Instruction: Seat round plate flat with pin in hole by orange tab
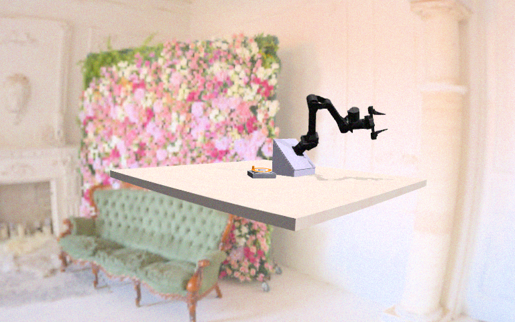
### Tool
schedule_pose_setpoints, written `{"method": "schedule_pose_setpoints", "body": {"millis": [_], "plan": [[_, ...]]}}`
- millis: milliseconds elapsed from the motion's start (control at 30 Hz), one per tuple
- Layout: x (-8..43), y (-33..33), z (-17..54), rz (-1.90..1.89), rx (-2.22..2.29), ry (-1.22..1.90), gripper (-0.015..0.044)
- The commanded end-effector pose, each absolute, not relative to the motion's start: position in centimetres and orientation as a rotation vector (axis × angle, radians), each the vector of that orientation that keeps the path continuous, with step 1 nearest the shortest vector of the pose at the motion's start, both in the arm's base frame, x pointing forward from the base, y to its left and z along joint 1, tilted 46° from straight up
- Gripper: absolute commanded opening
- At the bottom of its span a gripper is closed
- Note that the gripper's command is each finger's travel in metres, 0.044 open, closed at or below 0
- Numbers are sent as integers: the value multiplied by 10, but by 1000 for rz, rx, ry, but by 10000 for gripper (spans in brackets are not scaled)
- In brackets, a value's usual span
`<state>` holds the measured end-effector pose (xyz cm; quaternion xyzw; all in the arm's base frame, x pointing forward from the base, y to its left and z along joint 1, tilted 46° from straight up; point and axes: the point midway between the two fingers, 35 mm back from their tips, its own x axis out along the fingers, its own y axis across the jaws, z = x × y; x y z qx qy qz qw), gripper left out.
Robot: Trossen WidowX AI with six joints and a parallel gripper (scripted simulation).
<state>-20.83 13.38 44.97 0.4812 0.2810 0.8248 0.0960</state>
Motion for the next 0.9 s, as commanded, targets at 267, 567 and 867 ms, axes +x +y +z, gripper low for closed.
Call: {"method": "schedule_pose_setpoints", "body": {"millis": [267,567,867], "plan": [[-188,201,444,2285,1240,508,164],[-140,288,425,2052,904,238,0],[-45,355,398,1737,593,123,0]]}}
